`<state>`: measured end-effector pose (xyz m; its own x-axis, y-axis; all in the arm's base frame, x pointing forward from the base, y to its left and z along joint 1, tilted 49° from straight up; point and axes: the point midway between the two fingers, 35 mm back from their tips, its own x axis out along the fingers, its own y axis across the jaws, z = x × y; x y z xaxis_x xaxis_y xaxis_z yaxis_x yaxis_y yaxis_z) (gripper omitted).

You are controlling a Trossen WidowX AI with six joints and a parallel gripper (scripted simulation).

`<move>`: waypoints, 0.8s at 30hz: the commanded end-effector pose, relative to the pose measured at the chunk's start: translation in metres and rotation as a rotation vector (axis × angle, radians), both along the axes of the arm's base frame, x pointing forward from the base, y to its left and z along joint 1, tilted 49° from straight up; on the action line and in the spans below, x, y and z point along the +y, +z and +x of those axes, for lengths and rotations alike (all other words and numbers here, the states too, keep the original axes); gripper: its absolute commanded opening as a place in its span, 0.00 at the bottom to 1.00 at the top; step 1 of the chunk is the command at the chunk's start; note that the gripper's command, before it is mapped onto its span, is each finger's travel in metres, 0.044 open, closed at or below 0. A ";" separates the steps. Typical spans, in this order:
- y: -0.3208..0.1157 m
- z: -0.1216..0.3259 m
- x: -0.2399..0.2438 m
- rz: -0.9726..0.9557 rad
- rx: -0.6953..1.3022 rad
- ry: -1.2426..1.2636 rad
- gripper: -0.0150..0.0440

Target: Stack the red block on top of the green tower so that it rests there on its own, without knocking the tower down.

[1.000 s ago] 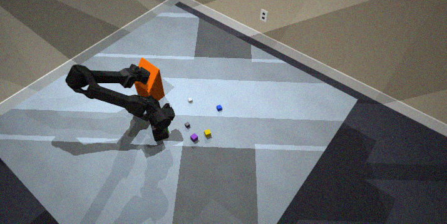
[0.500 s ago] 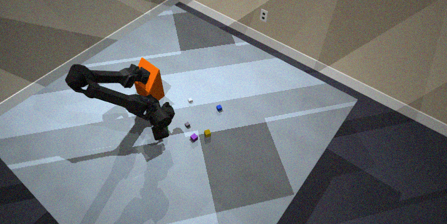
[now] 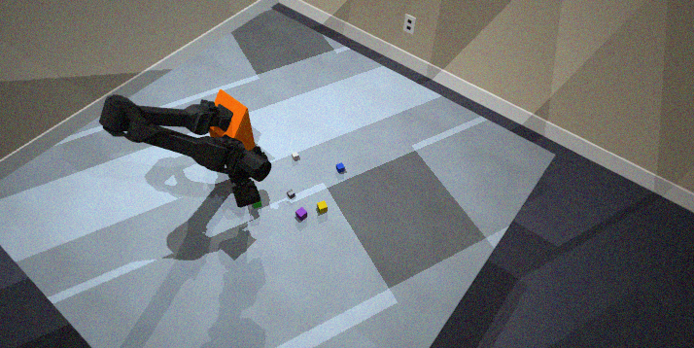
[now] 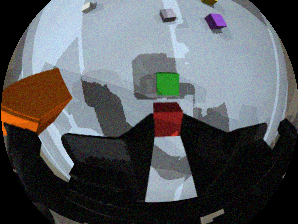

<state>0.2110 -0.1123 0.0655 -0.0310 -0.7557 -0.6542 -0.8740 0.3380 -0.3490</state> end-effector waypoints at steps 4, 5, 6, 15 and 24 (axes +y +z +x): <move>0.019 0.002 0.020 -0.003 -0.012 0.002 0.25; 0.022 0.003 0.023 -0.002 -0.012 0.002 0.25; 0.024 0.003 0.026 -0.002 -0.012 0.002 0.25; 0.039 0.003 0.043 -0.003 -0.011 0.001 0.25; 0.030 0.010 0.051 -0.002 -0.012 0.002 0.25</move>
